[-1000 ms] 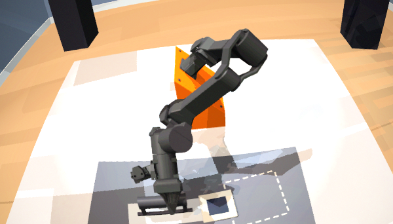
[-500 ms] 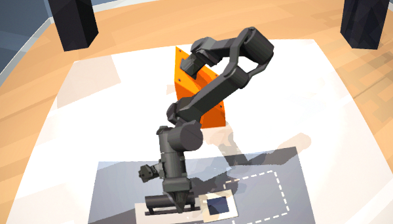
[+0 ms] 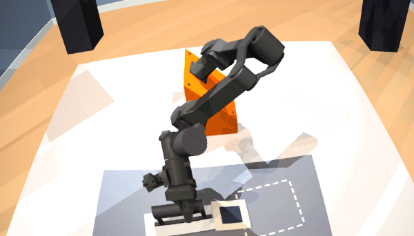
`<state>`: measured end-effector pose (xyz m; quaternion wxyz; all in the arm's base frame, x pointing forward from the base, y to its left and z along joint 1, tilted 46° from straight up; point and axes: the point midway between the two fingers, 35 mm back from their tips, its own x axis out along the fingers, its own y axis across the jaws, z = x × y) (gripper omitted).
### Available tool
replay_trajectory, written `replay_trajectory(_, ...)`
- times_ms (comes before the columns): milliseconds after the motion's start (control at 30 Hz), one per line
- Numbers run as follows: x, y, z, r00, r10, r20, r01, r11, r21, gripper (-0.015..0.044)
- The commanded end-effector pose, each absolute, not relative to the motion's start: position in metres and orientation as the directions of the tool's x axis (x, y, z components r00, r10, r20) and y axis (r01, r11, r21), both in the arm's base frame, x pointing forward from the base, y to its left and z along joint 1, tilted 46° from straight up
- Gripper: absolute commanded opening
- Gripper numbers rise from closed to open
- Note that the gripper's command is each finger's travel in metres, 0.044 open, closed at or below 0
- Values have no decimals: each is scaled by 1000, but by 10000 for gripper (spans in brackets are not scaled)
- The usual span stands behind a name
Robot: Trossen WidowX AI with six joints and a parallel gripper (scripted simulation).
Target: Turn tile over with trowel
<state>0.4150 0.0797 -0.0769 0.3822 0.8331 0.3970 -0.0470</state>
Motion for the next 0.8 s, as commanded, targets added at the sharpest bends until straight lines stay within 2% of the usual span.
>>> replay_trajectory(0, 418, 75, -68, 690, 621, -372, 687, -402, 605, 0)
replay_trajectory(767, 416, 71, -38, 690, 621, -372, 688, -402, 605, 0)
